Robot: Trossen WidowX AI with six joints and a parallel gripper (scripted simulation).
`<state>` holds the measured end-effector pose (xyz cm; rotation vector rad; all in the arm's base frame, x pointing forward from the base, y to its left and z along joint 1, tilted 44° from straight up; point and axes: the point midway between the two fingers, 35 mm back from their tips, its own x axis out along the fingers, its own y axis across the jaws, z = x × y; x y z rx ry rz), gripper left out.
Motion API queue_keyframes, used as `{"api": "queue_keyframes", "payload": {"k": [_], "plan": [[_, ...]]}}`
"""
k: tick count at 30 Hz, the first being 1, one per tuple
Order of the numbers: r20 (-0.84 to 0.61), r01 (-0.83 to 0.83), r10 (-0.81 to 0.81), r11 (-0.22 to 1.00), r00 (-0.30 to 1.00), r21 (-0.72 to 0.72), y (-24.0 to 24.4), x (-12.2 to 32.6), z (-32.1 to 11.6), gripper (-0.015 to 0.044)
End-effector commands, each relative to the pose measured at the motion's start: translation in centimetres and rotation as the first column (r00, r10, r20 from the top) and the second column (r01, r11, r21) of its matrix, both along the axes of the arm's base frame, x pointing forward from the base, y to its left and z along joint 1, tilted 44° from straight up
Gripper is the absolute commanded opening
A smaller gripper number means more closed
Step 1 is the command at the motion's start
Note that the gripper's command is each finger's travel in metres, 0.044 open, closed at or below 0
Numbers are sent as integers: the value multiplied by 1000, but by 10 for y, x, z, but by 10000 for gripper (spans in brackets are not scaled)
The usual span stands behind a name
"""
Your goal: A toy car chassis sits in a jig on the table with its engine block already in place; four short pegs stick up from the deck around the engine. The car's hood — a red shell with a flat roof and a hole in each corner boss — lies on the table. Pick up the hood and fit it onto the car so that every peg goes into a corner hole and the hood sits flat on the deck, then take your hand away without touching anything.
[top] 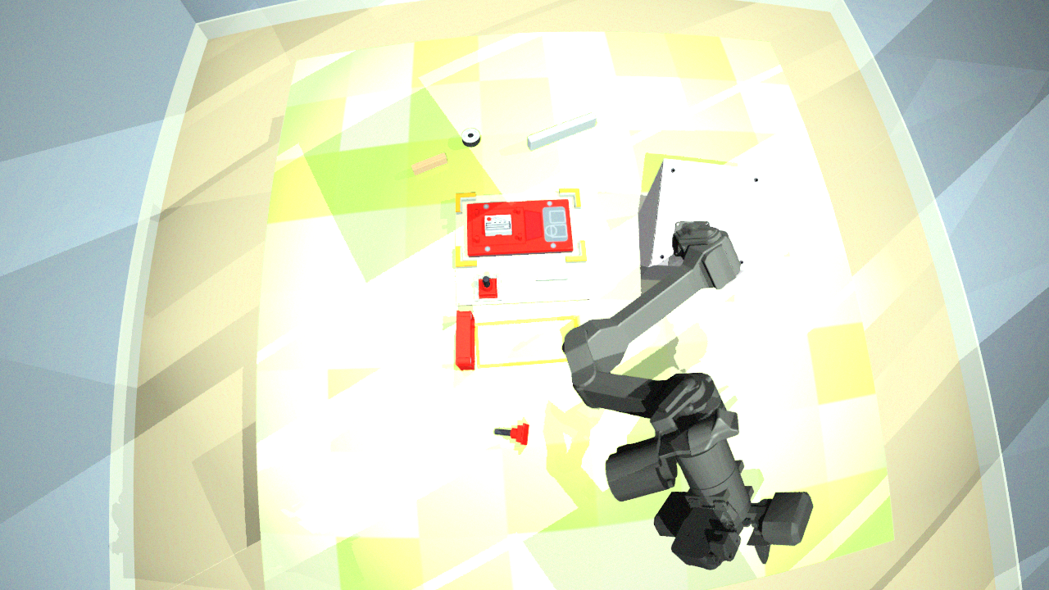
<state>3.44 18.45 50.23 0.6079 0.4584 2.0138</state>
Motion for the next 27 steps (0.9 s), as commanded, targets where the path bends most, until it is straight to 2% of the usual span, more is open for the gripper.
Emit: {"api": "queue_keyframes", "payload": {"k": [1, 8, 9, 18, 27], "plan": [[2, -2, 2, 1000, 1000, 4, 0, -1, 1, 193], [94, -99, 86, 984, 992, 147, -18, -44, 26, 9], [108, -116, 99, 979, 989, 170, -22, -50, 30, 0], [227, -279, 206, 888, 952, 365, -67, -107, 60, 0], [335, -439, 296, 722, 895, 535, -129, -152, 80, 0]]}}
